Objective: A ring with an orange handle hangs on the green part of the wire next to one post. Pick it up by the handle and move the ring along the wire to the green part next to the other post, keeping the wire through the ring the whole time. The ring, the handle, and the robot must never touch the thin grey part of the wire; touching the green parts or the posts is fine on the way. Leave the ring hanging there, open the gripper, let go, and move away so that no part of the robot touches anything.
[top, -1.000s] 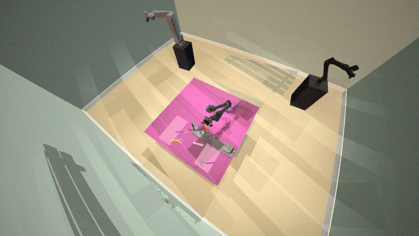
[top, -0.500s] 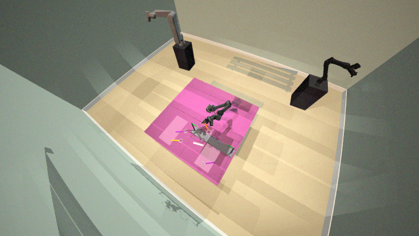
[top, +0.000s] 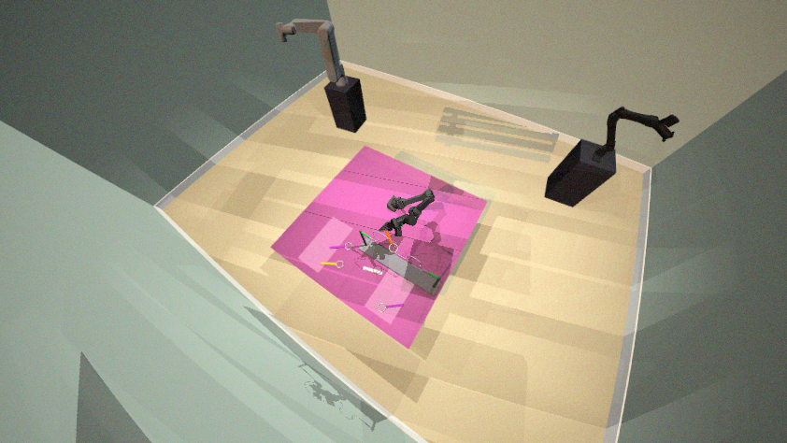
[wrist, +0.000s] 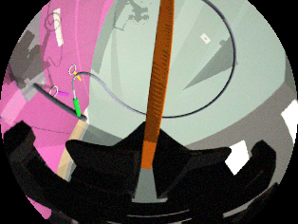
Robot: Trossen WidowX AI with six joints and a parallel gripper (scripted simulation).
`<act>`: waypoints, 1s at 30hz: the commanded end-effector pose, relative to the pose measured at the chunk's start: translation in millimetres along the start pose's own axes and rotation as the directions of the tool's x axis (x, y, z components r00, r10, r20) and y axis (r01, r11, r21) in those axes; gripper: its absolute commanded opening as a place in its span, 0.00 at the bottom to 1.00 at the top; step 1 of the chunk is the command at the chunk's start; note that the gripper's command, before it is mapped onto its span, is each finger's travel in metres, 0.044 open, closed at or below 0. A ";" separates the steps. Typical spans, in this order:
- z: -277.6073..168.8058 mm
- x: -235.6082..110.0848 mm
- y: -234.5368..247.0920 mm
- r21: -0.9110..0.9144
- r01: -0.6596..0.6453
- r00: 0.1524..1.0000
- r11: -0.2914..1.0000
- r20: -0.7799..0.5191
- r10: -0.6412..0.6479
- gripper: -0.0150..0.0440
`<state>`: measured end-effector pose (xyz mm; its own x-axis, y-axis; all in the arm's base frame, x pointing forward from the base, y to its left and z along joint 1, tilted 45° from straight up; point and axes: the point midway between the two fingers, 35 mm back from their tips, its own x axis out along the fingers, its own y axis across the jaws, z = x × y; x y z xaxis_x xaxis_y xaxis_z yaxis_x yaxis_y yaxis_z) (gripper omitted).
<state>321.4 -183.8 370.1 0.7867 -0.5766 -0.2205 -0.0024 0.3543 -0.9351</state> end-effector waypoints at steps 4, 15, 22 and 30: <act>1.2 -0.5 -3.1 0.042 -0.024 1.000 0.999 0.009 0.023 0.00; 1.5 -0.2 0.3 0.145 -0.087 0.996 0.986 0.025 0.084 0.00; 2.0 -0.1 3.5 0.217 -0.131 0.991 0.967 0.041 0.125 0.00; 3.0 -0.1 7.2 0.299 -0.181 0.983 0.937 0.063 0.170 0.00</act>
<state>322.8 -179.8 363.3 0.8072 -0.4752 -0.3502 0.0329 0.6286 -0.7770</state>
